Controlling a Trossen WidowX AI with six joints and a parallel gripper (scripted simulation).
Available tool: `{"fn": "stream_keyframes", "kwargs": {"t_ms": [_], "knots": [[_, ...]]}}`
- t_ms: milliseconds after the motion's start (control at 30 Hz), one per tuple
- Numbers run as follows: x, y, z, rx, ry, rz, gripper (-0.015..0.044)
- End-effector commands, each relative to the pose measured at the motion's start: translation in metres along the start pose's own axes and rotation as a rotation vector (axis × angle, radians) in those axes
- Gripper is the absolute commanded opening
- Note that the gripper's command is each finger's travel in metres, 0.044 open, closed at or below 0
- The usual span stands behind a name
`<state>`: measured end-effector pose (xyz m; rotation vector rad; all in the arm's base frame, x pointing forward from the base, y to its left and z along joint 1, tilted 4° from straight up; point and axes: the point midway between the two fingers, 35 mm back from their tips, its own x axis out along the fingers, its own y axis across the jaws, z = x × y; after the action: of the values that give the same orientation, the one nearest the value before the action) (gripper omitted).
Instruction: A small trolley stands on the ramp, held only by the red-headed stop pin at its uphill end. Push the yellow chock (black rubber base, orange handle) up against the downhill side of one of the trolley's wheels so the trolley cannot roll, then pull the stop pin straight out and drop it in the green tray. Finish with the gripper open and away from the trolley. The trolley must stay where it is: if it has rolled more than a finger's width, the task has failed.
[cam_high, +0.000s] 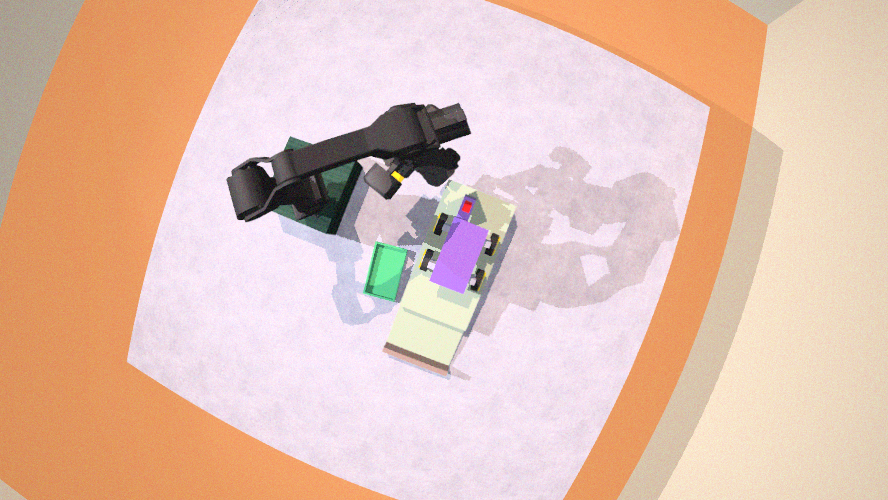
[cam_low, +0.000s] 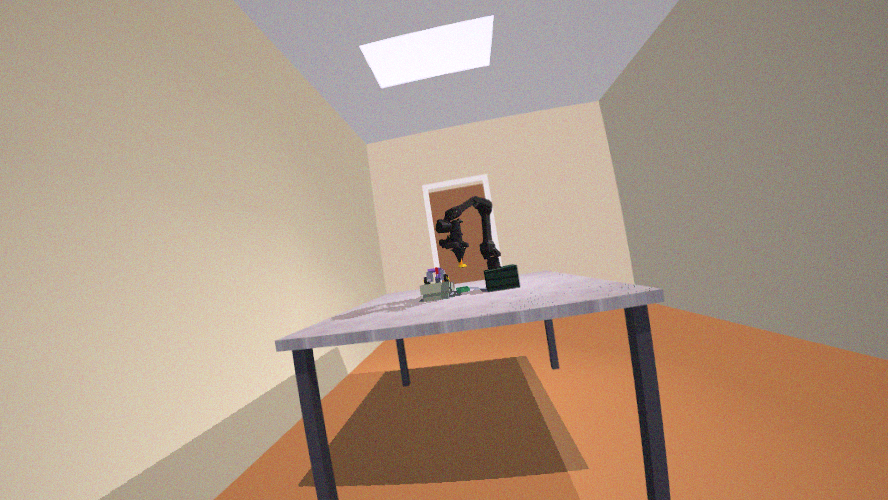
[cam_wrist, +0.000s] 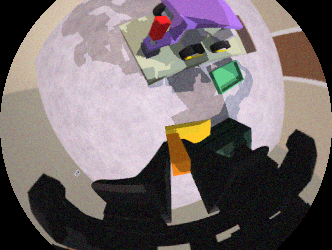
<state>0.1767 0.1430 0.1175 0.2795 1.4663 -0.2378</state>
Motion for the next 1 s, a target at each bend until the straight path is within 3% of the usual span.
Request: {"fn": "stream_keyframes", "kwargs": {"t_ms": [0, 967], "knots": [[-0.0007, 0.0002, -0.0002, 0.165, 0.001, 0.001, 0.0000], [-0.0006, 0.0002, -0.0002, 1.166, 0.002, -0.001, 0.0000]]}}
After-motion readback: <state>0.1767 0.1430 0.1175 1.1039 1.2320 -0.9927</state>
